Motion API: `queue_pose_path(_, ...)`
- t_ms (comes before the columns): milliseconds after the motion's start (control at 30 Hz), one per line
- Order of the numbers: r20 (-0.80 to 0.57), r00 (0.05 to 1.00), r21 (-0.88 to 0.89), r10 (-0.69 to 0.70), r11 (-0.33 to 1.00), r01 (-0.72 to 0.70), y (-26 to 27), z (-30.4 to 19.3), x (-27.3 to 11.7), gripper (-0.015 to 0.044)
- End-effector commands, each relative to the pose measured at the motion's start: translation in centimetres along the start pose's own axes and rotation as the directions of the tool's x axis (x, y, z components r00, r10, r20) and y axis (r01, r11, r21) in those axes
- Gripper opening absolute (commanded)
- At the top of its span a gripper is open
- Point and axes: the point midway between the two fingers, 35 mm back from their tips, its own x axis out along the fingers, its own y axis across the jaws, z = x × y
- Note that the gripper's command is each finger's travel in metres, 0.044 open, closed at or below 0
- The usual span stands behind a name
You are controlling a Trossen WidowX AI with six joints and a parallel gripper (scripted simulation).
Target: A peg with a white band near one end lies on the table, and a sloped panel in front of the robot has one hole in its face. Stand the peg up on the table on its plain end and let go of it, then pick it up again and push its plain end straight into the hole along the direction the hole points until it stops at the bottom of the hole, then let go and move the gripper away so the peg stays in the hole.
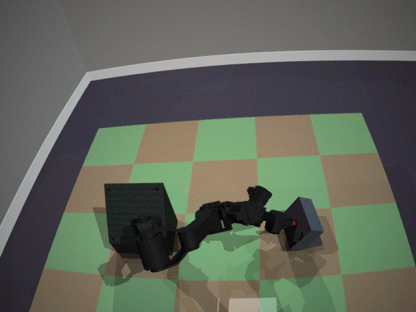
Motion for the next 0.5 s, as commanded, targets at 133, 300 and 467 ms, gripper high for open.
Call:
queue_pose_path(133, -0.002, 1.000, 0.003, 0.001, 1.000, -0.001, -0.1, 0.0, -1.0, 0.0440)
queue_pose_path(300, -0.001, 1.000, 0.003, 0.001, 1.000, -0.001, -0.1, 0.1, -1.5, 0.0440)
queue_pose_path(467, -0.001, 1.000, 0.002, 0.002, 1.000, -0.002, -0.2, 0.1, -2.0, 0.0440)
